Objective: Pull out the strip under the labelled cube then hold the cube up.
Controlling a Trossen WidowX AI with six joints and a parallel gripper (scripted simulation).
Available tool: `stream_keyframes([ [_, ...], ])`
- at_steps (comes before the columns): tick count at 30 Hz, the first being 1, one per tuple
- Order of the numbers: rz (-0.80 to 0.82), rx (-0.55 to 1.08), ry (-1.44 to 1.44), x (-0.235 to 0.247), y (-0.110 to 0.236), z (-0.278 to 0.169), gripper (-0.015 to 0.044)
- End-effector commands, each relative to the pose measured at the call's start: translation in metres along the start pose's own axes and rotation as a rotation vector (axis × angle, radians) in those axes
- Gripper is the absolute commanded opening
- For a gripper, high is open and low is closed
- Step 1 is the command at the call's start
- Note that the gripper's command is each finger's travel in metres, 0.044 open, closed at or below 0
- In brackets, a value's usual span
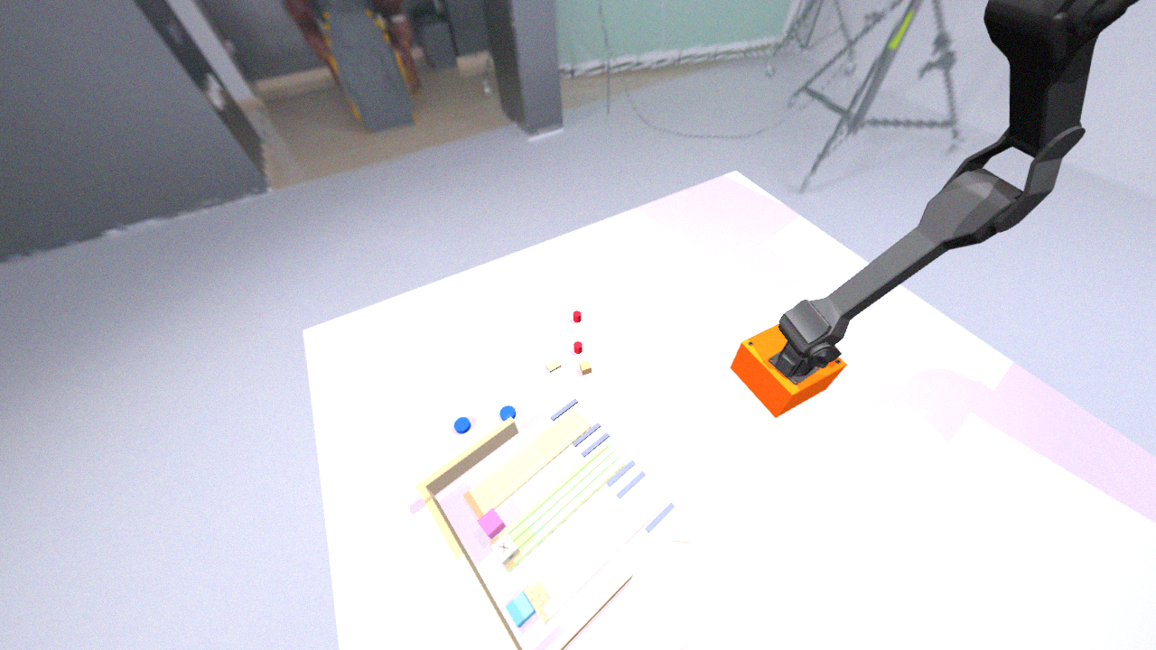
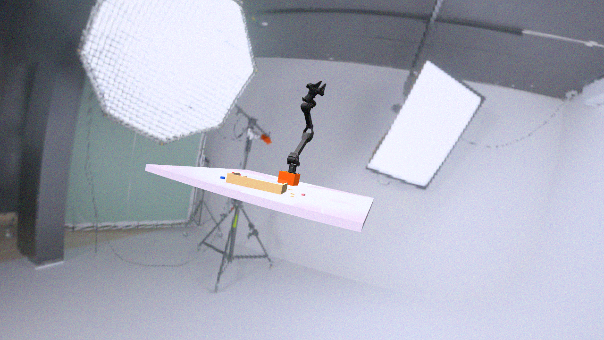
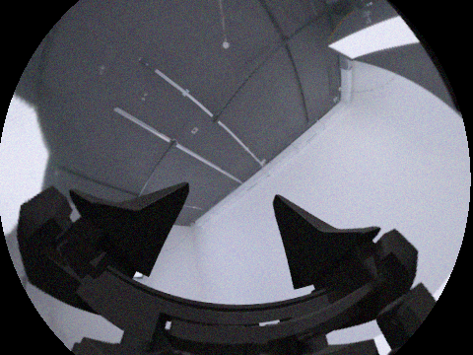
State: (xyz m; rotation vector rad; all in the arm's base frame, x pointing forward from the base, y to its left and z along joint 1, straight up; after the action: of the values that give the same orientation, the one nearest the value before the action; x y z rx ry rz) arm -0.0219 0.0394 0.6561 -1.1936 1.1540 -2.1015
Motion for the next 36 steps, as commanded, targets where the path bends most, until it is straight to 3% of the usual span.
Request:
stream_keyframes([
  [1, 0.001, -0.007, 0.005, -0.001, 0.001, 0.002, 0.04],
  [9, -0.05, -0.315, 0.229, -0.037, 0.037, 0.08, 0.04],
  [18, -0.31, -0.64, 0.499, -0.097, 0.103, 0.153, 0.04],
  [28, -0.787, -0.827, 0.743, -0.169, 0.191, 0.194, 0.04],
  [36, -1.296, -0.789, 0.879, -0.228, 0.274, 0.197, 0.04],
])
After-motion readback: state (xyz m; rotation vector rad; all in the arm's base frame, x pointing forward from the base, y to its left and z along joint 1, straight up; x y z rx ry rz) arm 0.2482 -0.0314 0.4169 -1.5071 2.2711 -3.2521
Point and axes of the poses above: the point midway between the two fingers, 35 mm back from their tips, its own y axis back along the fingers, its own x axis across the jaws, z = x × y, the point moved 9 cm from there along y, back along the fingers, and after that the axes turned 11 degrees about -y, right-handed, at the moved point
